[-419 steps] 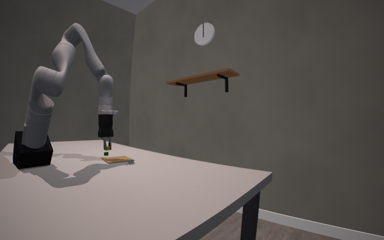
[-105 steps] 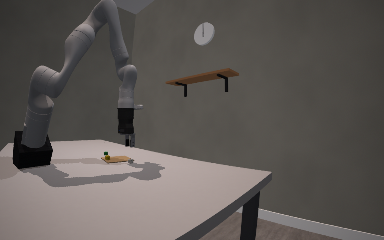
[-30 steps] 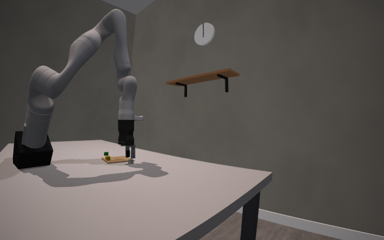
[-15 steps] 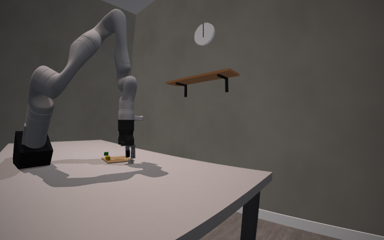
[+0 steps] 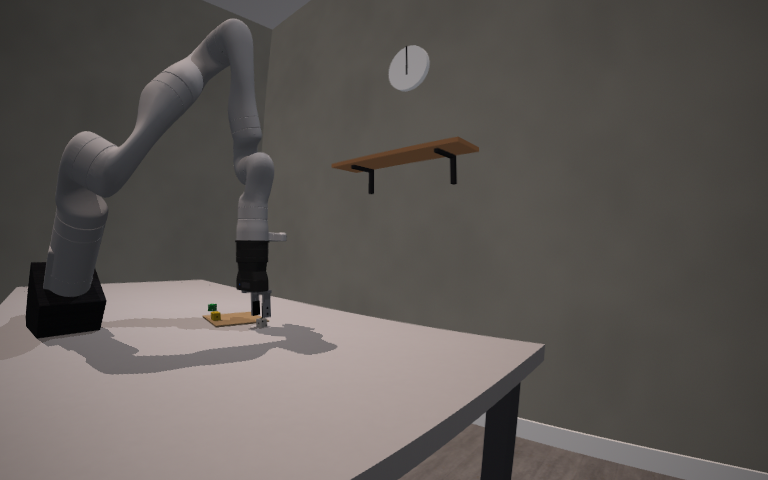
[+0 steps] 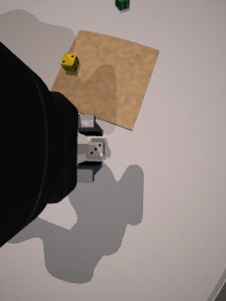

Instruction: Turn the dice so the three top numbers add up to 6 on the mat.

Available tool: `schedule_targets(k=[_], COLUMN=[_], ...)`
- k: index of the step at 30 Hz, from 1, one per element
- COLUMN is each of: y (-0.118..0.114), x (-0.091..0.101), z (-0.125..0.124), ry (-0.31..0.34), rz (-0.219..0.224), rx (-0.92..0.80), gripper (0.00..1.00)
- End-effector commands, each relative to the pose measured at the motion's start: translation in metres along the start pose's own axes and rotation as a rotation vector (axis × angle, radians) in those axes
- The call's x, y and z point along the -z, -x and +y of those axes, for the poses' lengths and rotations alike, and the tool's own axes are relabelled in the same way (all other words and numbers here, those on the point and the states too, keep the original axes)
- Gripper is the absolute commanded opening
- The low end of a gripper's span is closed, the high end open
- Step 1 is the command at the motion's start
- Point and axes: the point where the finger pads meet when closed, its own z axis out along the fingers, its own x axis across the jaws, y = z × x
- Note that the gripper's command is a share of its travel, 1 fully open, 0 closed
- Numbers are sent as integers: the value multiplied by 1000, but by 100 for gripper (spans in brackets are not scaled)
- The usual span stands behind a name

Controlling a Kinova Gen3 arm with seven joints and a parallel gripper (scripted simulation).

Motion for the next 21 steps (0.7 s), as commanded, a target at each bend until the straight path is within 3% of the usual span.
schedule_targets(k=[1, 21], y=[-1, -1], x=[-3, -22], z=[1, 1], ry=[2, 2], rz=[0, 0], rx=[-1, -1], gripper=[70, 70])
